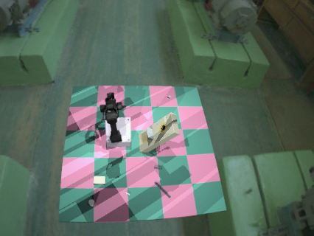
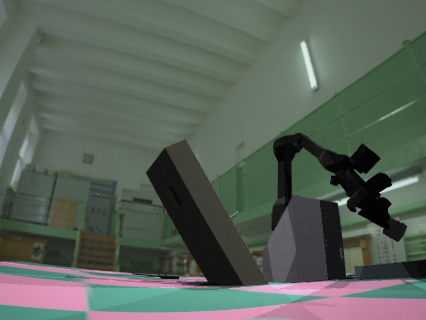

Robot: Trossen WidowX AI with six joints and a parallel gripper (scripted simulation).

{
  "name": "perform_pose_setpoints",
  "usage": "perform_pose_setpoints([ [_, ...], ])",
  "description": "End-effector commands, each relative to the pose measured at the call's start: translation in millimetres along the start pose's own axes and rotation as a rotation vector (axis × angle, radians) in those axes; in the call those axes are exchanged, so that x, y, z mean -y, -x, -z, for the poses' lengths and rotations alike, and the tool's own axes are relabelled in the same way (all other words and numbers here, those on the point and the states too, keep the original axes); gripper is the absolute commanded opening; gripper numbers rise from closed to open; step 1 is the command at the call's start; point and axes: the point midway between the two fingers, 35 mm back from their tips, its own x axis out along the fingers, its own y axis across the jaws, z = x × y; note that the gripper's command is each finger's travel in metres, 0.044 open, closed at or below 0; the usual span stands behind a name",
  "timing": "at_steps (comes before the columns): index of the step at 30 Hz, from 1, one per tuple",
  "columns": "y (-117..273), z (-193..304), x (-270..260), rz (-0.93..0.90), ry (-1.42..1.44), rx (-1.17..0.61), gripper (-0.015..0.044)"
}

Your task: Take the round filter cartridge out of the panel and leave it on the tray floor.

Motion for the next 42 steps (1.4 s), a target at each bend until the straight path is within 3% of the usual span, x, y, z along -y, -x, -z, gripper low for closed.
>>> perform_pose_setpoints([
  [1, -14.1, 8.9, -1.6, -0.006, 0.004, -0.008, 0.0],
  [14, -54.4, 36.7, -1.5, -0.006, 0.004, -0.009, 0.0],
  [31, -52.1, 36.7, -0.4, -0.001, 0.005, -0.019, 0.044],
  [34, -45.3, 31.3, -0.5, -0.001, 0.005, -0.019, 0.044],
  [39, 5.9, 2.5, -0.5, -0.001, 0.005, -0.021, 0.044],
  [42, -3.0, 7.6, -1.7, -0.006, 0.003, -0.024, 0.044],
])
